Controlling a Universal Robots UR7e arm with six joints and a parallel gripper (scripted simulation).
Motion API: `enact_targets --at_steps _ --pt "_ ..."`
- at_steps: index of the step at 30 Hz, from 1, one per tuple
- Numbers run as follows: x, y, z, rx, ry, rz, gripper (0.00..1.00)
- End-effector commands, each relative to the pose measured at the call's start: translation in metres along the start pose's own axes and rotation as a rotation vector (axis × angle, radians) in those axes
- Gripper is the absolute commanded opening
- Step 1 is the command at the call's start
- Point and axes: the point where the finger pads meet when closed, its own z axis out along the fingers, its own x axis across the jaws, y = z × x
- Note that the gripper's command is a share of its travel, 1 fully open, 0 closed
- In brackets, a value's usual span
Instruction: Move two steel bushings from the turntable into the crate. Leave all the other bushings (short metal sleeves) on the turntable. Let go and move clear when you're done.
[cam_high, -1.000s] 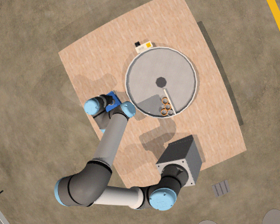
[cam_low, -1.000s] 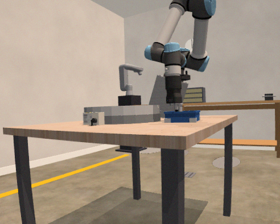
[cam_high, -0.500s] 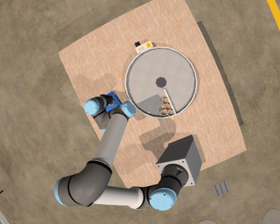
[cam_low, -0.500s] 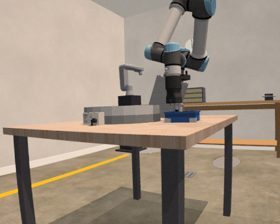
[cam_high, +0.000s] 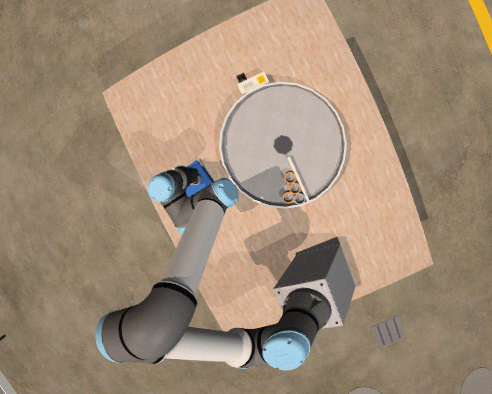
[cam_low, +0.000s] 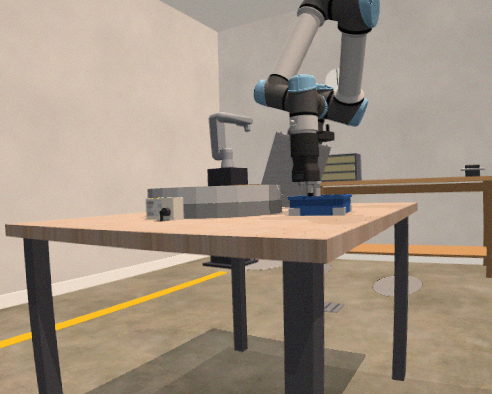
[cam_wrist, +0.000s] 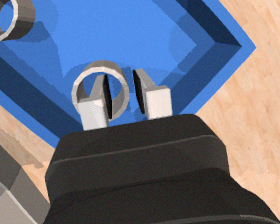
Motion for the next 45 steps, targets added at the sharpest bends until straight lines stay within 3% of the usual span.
enact_targets --at_steps 1,45 --pt "0.0004 0.0005 -0.0006 -0.001 0.001 0.0 0.47" --pt "-0.0002 0.0002 -0.0095 -0.001 0.001 0.0 0.47"
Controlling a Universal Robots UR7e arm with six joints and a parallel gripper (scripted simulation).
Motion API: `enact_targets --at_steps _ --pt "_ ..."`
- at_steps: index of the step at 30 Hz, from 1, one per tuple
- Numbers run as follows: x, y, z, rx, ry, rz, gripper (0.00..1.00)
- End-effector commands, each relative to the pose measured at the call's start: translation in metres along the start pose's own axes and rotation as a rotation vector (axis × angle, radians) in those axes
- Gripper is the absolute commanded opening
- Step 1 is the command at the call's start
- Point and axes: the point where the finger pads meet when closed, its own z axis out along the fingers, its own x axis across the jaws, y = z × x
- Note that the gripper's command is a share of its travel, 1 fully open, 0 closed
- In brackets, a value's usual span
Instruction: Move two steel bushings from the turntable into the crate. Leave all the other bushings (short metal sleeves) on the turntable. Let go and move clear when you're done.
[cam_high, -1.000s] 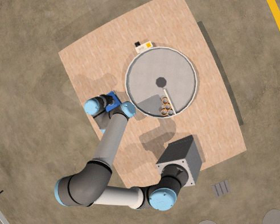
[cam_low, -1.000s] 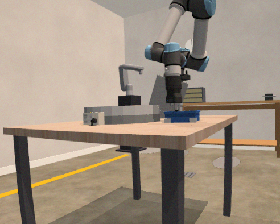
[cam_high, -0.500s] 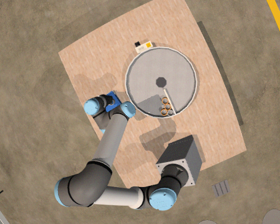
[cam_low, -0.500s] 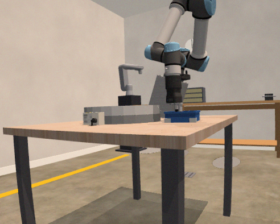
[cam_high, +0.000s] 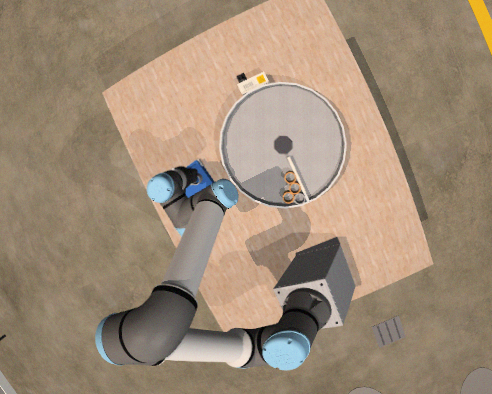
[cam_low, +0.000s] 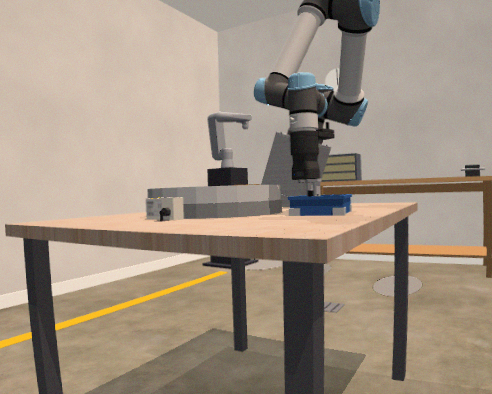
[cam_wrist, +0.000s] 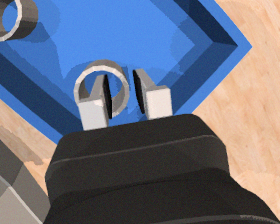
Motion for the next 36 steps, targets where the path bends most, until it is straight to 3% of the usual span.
enact_targets --at_steps 1,36 --pt "0.0 0.0 -0.005 -0.001 0.001 0.0 0.47" --pt "-0.001 0.0 -0.017 -0.001 0.001 0.0 0.47"
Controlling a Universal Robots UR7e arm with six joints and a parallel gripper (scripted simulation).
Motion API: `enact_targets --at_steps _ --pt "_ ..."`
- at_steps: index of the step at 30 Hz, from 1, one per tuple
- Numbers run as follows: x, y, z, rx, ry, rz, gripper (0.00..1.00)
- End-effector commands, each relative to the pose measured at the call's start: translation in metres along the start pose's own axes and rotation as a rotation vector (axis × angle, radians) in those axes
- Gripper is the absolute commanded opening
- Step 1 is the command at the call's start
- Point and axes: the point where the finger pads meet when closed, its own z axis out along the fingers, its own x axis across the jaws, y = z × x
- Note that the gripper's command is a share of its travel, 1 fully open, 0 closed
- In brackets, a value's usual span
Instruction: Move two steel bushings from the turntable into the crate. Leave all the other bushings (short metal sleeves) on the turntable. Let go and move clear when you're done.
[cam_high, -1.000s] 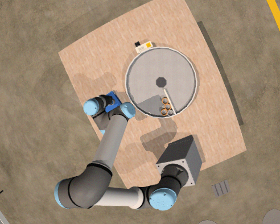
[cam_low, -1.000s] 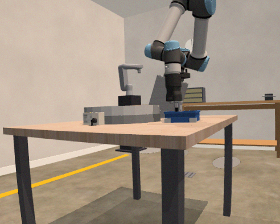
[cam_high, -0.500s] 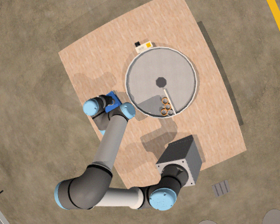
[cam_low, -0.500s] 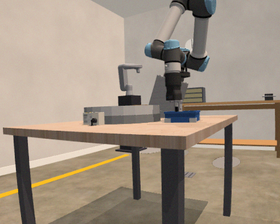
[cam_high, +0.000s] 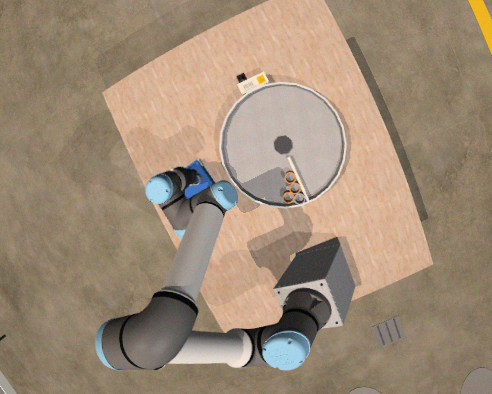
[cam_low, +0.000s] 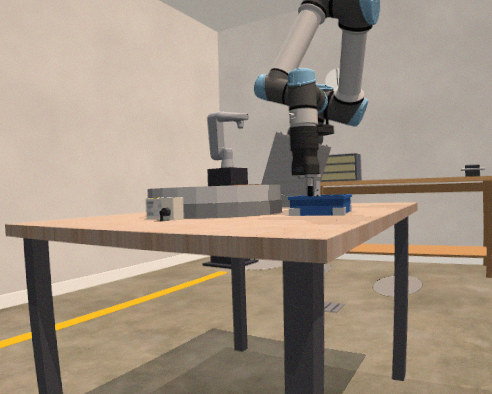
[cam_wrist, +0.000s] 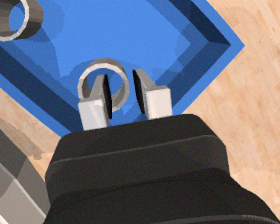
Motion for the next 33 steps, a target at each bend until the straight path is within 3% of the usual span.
enact_targets --at_steps 1,29,33 --pt "0.0 0.0 -0.004 -0.001 0.001 0.0 0.47" --pt "0.0 0.0 -0.01 -0.001 0.001 0.0 0.47" --pt "0.0 0.0 -0.051 -0.001 0.001 0.0 0.47"
